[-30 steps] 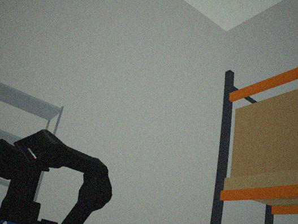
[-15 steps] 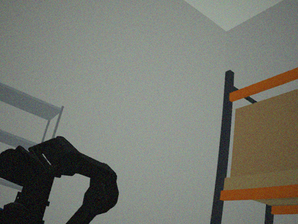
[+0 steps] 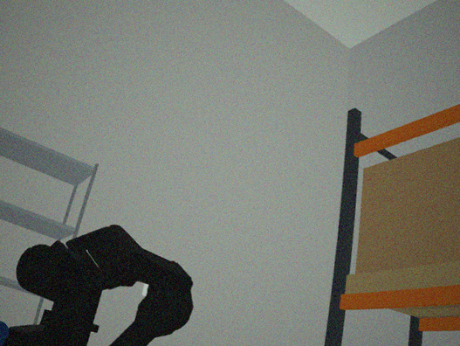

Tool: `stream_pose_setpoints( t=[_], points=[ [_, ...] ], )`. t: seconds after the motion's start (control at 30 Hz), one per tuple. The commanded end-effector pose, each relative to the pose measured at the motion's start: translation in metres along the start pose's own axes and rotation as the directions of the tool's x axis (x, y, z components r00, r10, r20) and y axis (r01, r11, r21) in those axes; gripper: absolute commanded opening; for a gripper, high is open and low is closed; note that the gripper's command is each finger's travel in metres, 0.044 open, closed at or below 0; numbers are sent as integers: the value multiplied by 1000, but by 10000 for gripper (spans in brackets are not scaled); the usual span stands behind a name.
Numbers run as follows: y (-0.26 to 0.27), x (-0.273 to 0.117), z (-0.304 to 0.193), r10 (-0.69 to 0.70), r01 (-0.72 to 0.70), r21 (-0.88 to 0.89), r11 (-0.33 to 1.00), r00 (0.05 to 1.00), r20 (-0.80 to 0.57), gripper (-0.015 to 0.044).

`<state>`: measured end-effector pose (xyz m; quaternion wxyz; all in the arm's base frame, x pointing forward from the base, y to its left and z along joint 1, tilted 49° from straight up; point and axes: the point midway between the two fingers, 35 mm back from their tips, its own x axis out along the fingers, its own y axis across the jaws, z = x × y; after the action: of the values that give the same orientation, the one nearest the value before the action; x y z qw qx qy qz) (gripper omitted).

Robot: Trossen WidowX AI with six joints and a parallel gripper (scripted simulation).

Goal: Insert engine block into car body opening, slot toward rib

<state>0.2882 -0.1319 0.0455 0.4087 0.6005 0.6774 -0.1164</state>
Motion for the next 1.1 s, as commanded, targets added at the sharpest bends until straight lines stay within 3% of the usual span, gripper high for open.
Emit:
stream_pose_setpoints(
  t=[0.0, 0.5, 1.07],
  points=[
    [5, 4, -5, 2, -1, 106, 994, 1000, -3, 0],
    [28, 15, -24, -1, 0, 511, 860, 1000, 1, 0],
    [51, 28, -49, 4, 1, 853, 521, 1000, -3, 0]
  ],
)
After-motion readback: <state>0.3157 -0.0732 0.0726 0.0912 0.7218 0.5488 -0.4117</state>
